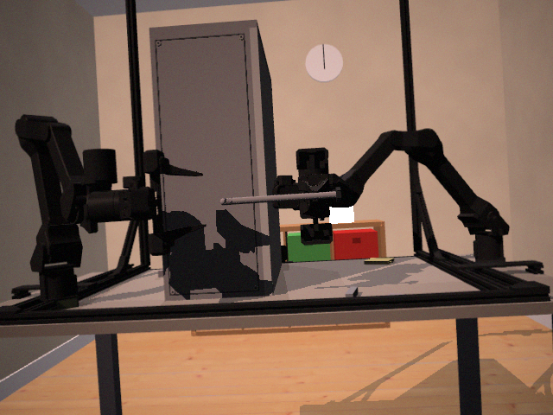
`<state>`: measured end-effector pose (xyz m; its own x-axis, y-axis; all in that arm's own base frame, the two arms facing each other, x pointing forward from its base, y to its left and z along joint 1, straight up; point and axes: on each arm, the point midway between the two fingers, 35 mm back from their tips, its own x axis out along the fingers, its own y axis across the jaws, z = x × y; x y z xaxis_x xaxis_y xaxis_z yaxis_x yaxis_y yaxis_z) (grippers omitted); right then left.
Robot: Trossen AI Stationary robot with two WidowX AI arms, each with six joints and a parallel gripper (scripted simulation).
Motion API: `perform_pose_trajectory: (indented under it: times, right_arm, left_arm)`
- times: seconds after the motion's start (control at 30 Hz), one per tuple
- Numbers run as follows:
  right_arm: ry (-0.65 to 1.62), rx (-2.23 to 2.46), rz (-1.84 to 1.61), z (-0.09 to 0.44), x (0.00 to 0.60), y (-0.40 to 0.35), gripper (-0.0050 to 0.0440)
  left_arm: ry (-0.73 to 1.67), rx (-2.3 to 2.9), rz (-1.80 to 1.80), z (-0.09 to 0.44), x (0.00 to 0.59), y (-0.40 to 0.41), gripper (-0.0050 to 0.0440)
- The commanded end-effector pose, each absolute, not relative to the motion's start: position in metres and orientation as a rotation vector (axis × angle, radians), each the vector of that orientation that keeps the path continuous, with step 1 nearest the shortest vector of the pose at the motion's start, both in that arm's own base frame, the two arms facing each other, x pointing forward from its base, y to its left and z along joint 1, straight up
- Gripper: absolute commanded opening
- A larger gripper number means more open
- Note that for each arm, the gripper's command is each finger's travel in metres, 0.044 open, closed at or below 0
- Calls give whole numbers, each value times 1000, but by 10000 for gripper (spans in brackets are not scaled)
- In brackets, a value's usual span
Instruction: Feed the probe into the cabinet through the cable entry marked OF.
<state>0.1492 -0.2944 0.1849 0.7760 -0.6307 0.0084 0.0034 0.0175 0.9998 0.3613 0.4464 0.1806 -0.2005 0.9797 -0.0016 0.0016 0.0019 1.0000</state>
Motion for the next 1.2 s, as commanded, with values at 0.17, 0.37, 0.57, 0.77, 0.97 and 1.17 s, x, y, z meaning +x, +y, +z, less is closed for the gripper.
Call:
perform_pose_trajectory:
  times: [0.17,0.37,0.57,0.77,0.97,1.17]
  right_arm:
    - [-533,1504,-533,180,148,-293,440]
    - [-533,1504,-533,180,149,-294,440]
    - [-533,1504,-533,180,155,-299,440]
    - [-533,1504,-533,180,159,-302,440]
    - [-533,1504,-533,180,165,-307,440]
    - [-533,1504,-533,180,172,-312,440]
  left_arm:
    - [1358,1105,1358,181,361,446,0]
    - [1358,1105,1358,181,361,446,0]
    - [1358,1105,1358,181,361,446,0]
    - [1358,1105,1358,181,361,446,0]
    - [1358,1105,1358,181,361,446,0]
    - [1358,1105,1358,181,361,446,0]
